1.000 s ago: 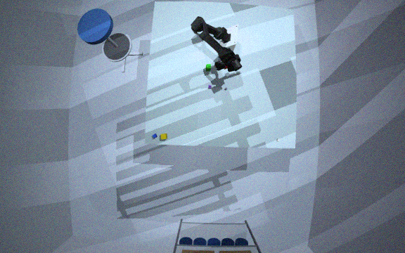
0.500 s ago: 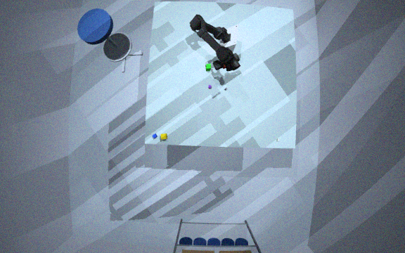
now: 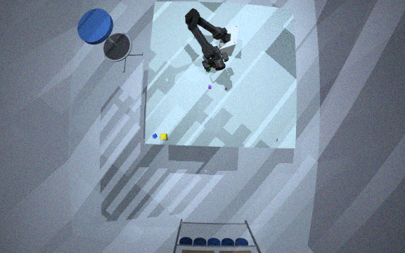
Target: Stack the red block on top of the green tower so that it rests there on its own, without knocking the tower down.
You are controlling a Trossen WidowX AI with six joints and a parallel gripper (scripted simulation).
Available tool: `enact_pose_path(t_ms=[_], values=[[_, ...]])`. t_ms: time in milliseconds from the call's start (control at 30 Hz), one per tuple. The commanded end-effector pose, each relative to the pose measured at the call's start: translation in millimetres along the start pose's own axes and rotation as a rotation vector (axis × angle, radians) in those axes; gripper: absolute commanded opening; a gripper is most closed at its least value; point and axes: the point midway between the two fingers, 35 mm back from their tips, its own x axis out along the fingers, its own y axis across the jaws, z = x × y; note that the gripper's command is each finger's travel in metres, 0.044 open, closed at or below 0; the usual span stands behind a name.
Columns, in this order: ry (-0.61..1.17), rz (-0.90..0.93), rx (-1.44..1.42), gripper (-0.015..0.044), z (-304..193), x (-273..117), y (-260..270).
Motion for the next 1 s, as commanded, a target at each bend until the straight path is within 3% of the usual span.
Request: enact_pose_path(t_ms=[0,267,967], values=[[0.0,-0.008,0.001,0.0,-13.0,-0.8,-16.9],[0.007,-0.016,0.003,0.0,-30.2,0.4,-35.0],[0.008,-0.019,0.004,0.0,-33.9,46.6,-36.6]])
